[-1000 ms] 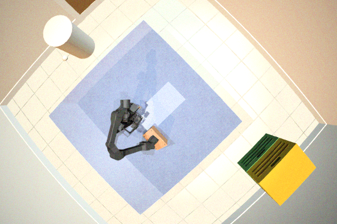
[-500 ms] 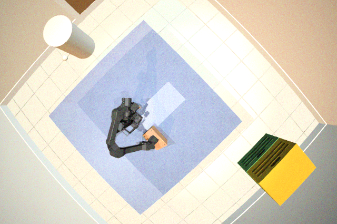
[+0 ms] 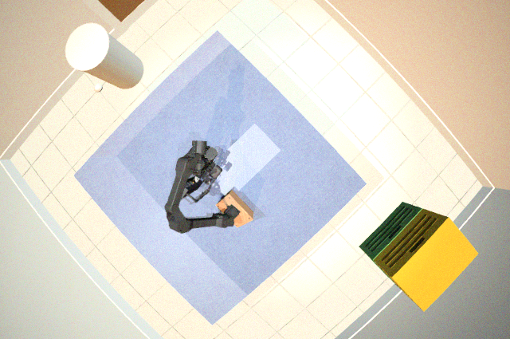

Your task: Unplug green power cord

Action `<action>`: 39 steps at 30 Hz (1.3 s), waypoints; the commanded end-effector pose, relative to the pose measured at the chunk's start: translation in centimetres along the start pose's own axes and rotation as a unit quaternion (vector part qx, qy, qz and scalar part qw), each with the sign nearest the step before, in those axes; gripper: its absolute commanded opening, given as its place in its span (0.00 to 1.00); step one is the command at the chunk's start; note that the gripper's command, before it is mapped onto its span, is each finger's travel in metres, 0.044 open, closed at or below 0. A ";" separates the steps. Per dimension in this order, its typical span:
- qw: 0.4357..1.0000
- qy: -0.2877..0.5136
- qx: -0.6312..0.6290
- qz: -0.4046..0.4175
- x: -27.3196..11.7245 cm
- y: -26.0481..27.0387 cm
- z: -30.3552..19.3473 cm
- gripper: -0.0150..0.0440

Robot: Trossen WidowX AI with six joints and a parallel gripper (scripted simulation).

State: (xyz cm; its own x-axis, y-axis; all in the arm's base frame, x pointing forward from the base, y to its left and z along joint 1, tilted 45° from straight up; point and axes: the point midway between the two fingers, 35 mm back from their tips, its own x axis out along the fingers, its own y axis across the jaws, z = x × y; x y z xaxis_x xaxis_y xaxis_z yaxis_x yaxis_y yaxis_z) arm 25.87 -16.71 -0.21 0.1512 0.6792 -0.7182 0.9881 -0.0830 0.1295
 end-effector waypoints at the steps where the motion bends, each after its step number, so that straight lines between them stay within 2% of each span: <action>1: 1.000 -0.001 -0.007 -0.001 0.5 0.6 -1.2 0.48; 9: 1.000 -0.001 -0.007 -0.001 0.5 0.6 -1.2 0.83; 13: 1.000 -0.002 -0.007 -0.001 0.0 0.8 0.6 1.00; 19: 1.000 -0.003 -0.008 -0.001 -0.8 0.7 4.8 1.00; 39: 1.000 -0.003 -0.008 -0.001 -0.8 0.7 4.8 1.00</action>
State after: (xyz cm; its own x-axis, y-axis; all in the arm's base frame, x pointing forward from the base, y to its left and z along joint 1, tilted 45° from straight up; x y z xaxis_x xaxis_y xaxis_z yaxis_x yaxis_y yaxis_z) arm 26.65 -20.81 -2.78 0.1547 0.6752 -0.7213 0.9873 -0.0779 0.1387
